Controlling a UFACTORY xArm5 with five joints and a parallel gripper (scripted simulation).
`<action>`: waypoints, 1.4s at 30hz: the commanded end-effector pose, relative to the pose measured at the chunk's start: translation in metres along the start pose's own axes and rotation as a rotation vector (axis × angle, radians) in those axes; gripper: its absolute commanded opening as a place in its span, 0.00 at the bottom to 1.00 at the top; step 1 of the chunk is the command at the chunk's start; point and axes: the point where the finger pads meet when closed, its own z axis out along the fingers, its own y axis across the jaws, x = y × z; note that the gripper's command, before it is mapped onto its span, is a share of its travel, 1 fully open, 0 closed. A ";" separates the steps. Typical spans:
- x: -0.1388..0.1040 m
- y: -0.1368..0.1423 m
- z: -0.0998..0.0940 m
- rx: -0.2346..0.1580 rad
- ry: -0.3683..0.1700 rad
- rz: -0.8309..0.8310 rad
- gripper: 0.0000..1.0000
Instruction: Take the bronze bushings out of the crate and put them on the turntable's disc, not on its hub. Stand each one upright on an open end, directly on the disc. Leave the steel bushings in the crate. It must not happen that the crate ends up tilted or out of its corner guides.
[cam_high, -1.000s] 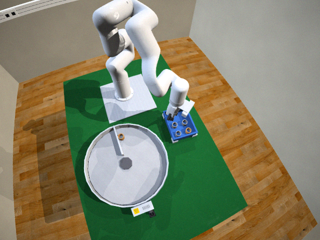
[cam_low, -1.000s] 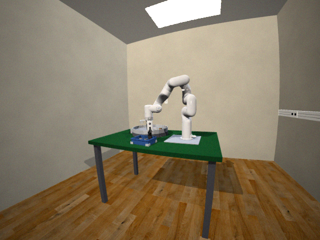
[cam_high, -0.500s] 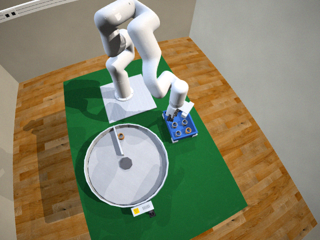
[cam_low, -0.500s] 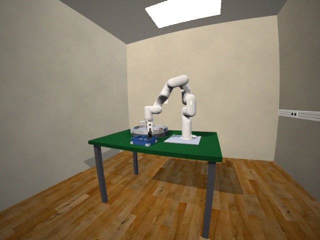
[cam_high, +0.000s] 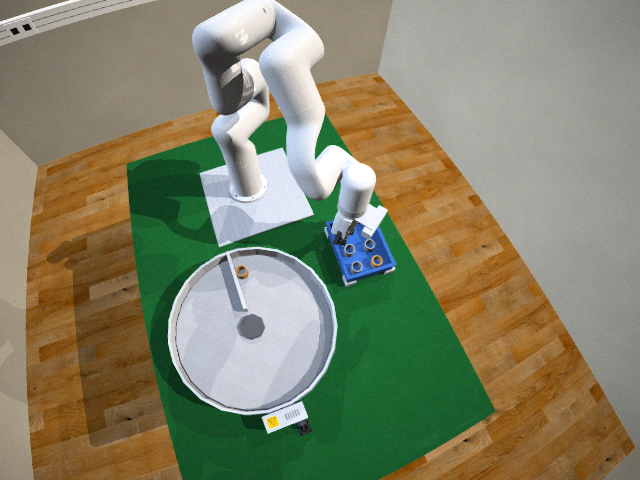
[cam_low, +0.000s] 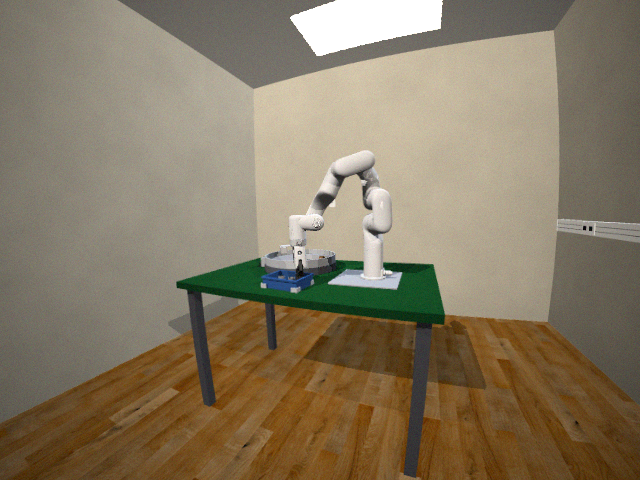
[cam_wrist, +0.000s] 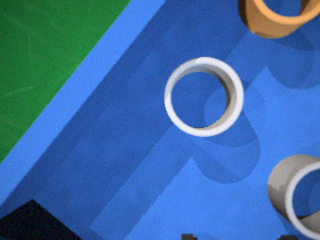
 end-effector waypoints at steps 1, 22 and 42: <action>0.001 0.000 0.000 0.000 0.003 0.000 0.41; 0.001 0.000 0.000 0.000 0.003 0.000 0.00; 0.001 0.000 0.000 0.000 0.003 0.000 0.00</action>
